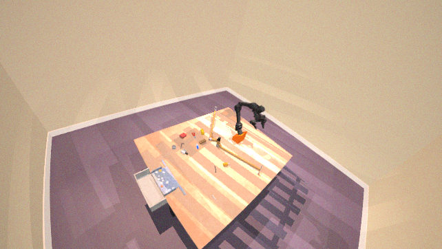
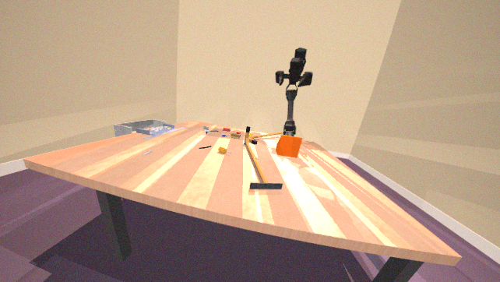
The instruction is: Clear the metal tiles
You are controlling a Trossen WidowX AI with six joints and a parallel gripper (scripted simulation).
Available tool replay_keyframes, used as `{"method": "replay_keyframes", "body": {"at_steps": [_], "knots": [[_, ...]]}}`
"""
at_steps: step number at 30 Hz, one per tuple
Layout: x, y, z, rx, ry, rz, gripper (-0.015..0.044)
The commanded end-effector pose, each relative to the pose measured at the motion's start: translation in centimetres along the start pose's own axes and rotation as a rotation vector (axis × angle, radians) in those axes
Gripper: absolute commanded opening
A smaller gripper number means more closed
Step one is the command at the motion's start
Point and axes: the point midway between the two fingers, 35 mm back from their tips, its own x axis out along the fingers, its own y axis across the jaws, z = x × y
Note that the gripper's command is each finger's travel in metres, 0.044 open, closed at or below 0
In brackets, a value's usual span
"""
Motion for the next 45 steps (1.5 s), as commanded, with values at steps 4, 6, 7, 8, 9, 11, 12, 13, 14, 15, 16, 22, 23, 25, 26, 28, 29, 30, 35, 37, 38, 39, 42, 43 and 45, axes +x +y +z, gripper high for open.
{"method": "replay_keyframes", "body": {"at_steps": [4,6,7,8,9,11,12,13,14,15,16,22,23,25,26,28,29,30,35,37,38,39,42,43,45], "knots": [[0.1,-4.0,1.8,0.023,-0.067,-0.029,0.044],[0.1,-5.2,2.2,0.029,-0.084,-0.038,0.044],[0.1,-5.7,2.4,0.032,-0.093,-0.043,0.044],[0.1,-6.3,2.5,0.035,-0.102,-0.048,0.044],[0.1,-6.9,2.7,0.037,-0.11,-0.054,0.044],[0.0,-8.1,3.0,0.043,-0.127,-0.066,0.044],[0.0,-8.7,3.2,0.046,-0.135,-0.072,0.044],[0.0,-9.3,3.3,0.049,-0.143,-0.079,0.044],[0.0,-9.9,3.5,0.051,-0.151,-0.086,0.044],[-0.1,-10.6,3.6,0.054,-0.159,-0.093,0.044],[-0.1,-11.2,3.7,0.057,-0.167,-0.1,0.044],[-0.4,-15.0,4.2,0.073,-0.211,-0.148,0.044],[-0.5,-15.7,4.3,0.075,-0.217,-0.157,0.044],[-0.6,-17.0,4.3,0.08,-0.231,-0.176,0.044],[-0.7,-17.6,4.4,0.083,-0.237,-0.185,0.044],[-0.8,-19.0,4.4,0.088,-0.249,-0.205,0.044],[-0.9,-19.6,4.4,0.09,-0.255,-0.215,0.044],[-1.0,-20.3,4.4,0.093,-0.261,-0.226,0.044],[-1.6,-23.6,4.1,0.104,-0.287,-0.28,0.044],[-1.8,-25.0,4.0,0.108,-0.296,-0.304,0.044],[-1.9,-25.7,3.9,0.11,-0.301,-0.316,0.044],[-2.1,-26.3,3.8,0.113,-0.305,-0.328,0.044],[-2.5,-28.3,3.4,0.117,-0.315,-0.365,0.044],[-2.6,-29.0,3.3,0.117,-0.318,-0.377,0.044],[-2.8,-30.2,3.0,0.117,-0.322,-0.402,0.044]]}}
